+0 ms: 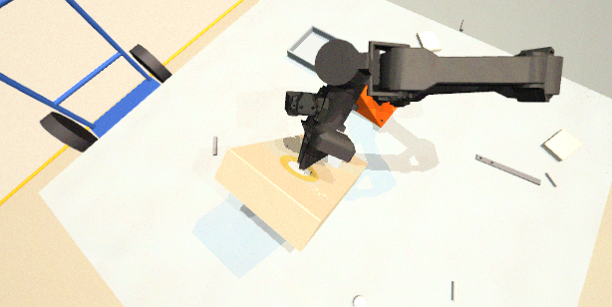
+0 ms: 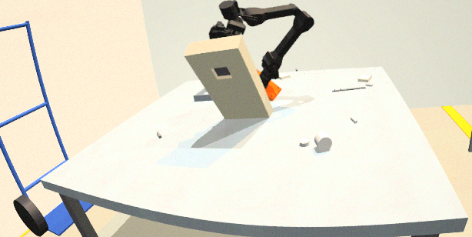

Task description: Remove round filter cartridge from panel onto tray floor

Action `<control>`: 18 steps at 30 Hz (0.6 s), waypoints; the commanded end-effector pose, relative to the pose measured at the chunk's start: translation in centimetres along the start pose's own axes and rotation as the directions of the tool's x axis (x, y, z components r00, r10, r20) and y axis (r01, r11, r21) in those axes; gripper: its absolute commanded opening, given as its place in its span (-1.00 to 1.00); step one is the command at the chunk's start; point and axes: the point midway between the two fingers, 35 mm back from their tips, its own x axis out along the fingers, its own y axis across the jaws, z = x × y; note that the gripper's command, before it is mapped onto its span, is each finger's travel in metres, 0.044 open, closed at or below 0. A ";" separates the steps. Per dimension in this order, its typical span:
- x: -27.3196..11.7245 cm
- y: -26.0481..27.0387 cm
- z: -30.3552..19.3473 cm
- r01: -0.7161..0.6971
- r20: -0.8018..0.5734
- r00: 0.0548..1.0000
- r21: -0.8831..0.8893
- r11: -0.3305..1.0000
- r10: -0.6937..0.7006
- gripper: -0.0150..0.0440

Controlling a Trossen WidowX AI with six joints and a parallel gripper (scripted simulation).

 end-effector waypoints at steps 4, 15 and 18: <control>0.0 0.1 0.1 0.001 0.003 1.000 0.002 1.000 -0.001 -0.18; 0.3 0.0 0.1 0.001 0.003 1.000 0.002 1.000 -0.001 -0.18; 0.3 0.0 0.1 0.001 0.003 1.000 0.002 1.000 -0.001 -0.18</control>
